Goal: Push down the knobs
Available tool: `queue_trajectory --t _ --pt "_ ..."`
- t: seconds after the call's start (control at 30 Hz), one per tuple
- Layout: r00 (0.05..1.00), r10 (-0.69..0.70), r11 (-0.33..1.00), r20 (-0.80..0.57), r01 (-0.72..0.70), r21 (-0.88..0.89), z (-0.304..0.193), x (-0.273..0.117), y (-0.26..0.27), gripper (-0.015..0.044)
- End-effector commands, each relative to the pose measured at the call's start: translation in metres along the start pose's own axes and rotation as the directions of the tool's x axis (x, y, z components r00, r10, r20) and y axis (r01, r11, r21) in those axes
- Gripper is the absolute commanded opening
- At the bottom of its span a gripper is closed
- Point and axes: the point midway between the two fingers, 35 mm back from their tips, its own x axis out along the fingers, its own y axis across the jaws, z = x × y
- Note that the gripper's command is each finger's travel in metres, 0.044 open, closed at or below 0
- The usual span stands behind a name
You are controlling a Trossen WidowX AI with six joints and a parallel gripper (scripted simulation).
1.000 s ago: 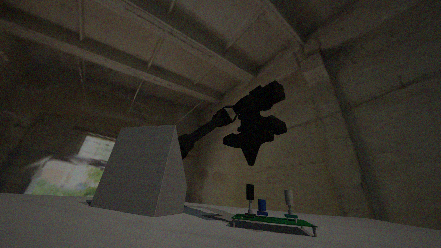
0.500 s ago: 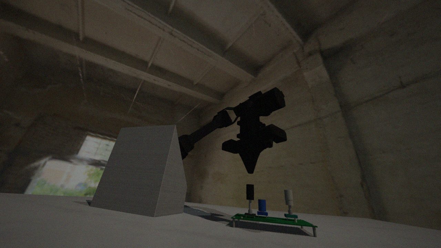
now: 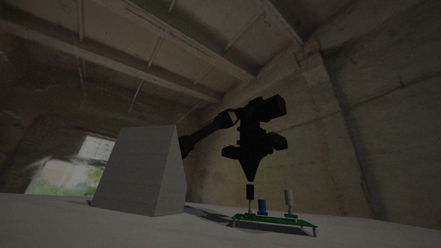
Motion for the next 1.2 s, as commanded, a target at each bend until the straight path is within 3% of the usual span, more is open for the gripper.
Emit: queue_trajectory --t 0.0,1.17 --pt "1.000 0.006 1.000 0.003 -0.006 0.010 -0.0015 0.0031 0.0009 0.0000" --pt "1.000 0.006 1.000 0.003 -0.006 0.010 -0.0014 0.0091 0.0010 0.0000"
